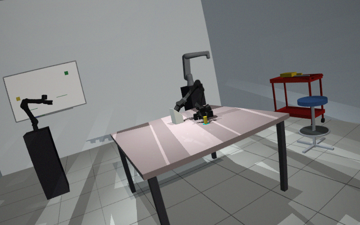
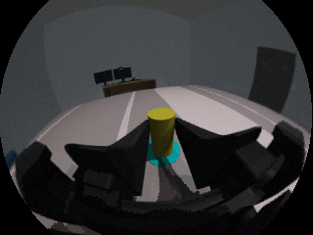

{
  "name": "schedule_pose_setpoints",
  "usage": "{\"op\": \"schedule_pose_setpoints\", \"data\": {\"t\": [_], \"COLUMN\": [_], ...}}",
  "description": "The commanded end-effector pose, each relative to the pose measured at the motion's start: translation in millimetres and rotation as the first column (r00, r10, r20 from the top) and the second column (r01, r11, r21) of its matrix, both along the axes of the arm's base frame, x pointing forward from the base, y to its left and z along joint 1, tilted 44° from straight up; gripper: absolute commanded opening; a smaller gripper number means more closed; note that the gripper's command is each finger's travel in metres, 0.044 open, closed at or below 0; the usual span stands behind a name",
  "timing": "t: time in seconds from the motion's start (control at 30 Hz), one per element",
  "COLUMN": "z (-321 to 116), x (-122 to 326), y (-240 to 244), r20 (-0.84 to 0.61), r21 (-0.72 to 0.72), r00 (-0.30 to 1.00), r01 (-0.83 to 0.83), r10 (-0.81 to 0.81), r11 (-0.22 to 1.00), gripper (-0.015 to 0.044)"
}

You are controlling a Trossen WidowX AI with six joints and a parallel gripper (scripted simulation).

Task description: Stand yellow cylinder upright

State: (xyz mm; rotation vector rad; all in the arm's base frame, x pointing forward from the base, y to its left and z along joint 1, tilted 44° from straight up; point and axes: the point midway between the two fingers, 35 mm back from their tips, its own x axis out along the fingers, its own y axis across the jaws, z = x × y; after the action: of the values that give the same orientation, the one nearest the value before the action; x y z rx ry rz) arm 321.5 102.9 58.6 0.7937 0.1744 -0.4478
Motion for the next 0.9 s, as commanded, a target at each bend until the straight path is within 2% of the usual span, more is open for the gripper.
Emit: {"op": "schedule_pose_setpoints", "data": {"t": [0.0, 0.33, 0.53, 0.87], "z": [0.8, 0.8, 3.3, 37.9], "x": [0.3, 0.3, 0.4, -1.7], "y": [-0.4, -0.4, -2.3, -32.5], "r20": [0.006, 0.006, 0.006, 0.009], "r21": [0.004, 0.004, 0.004, 0.009], "r00": [1.000, 1.000, 1.000, 1.000], "r01": [0.006, 0.006, 0.007, 0.012], "r10": [-0.006, -0.006, -0.007, -0.012], "r11": [1.000, 1.000, 1.000, 1.000], "gripper": [0.0131, 0.0394, 0.0400, 0.0400]}}
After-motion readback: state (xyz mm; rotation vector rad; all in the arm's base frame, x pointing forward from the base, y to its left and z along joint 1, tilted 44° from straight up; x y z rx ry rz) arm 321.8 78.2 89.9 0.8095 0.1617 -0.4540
